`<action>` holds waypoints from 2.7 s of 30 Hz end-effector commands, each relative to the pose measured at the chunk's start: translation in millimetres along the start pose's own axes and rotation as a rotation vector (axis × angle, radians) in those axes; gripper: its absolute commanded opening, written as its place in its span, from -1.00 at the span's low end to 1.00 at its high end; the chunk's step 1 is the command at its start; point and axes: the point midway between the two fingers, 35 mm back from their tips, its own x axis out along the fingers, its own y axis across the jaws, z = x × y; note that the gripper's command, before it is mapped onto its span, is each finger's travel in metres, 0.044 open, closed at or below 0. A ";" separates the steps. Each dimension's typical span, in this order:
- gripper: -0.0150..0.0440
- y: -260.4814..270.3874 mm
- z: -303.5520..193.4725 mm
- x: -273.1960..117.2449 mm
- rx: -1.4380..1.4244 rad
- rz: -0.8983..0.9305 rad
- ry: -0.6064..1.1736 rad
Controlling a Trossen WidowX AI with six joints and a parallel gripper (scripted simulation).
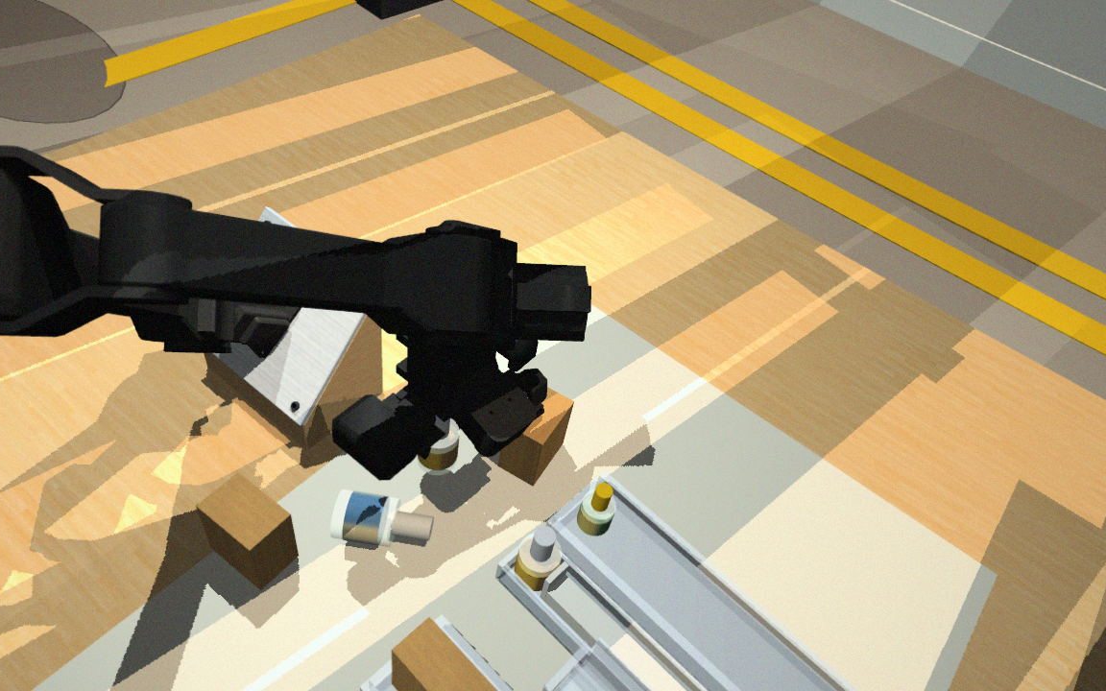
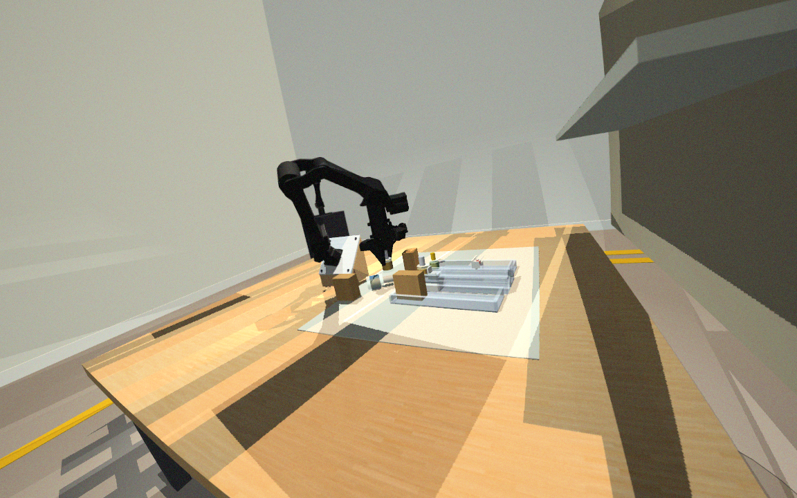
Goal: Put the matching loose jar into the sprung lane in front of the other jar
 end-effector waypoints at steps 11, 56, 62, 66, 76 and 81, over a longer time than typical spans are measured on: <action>-0.49 -0.6 -6.1 -81.0 0.007 0.001 0.000; -0.49 -16.4 95.3 -6.2 0.090 -0.003 -0.005; -0.49 -16.5 97.6 -6.2 0.090 -0.003 -0.005; -0.49 -16.6 99.1 -6.1 0.090 -0.003 -0.005; -0.49 -16.9 102.9 -6.0 0.090 -0.003 -0.005; -0.49 -17.0 104.8 -5.9 0.090 -0.003 -0.005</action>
